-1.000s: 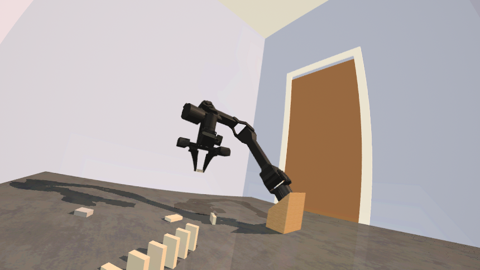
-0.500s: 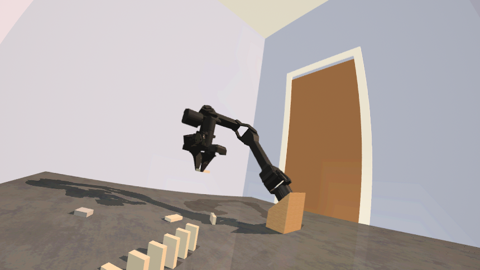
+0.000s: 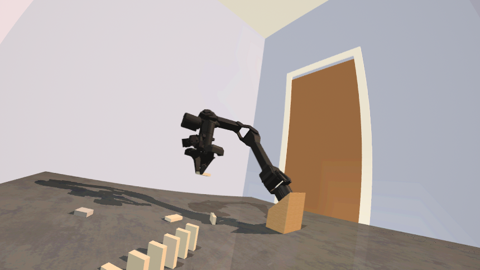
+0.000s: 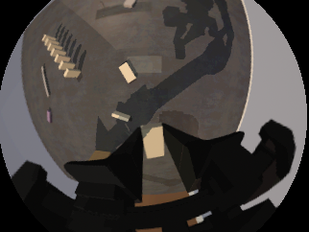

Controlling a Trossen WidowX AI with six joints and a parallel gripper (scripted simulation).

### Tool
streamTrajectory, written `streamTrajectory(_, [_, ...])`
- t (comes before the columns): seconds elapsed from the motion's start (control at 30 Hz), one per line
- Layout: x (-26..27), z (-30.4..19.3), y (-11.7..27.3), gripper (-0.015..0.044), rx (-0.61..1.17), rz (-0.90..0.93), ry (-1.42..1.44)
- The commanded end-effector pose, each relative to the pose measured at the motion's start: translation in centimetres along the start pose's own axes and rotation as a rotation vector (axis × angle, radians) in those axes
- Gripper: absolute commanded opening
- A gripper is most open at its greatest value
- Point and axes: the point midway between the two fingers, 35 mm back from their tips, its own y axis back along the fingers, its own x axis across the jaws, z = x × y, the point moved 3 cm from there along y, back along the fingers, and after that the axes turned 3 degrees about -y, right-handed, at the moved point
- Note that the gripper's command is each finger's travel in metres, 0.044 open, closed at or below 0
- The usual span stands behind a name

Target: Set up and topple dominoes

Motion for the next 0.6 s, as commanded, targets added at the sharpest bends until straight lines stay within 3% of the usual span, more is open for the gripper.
streamTrajectory(0.0, [0.4, -0.2, -1.4, 0.0107, -0.027, 0.086, -0.029])
streamTrajectory(0.57, [0.7, 0.2, -5.3, 0.0107, -0.333, 0.379, -0.164])
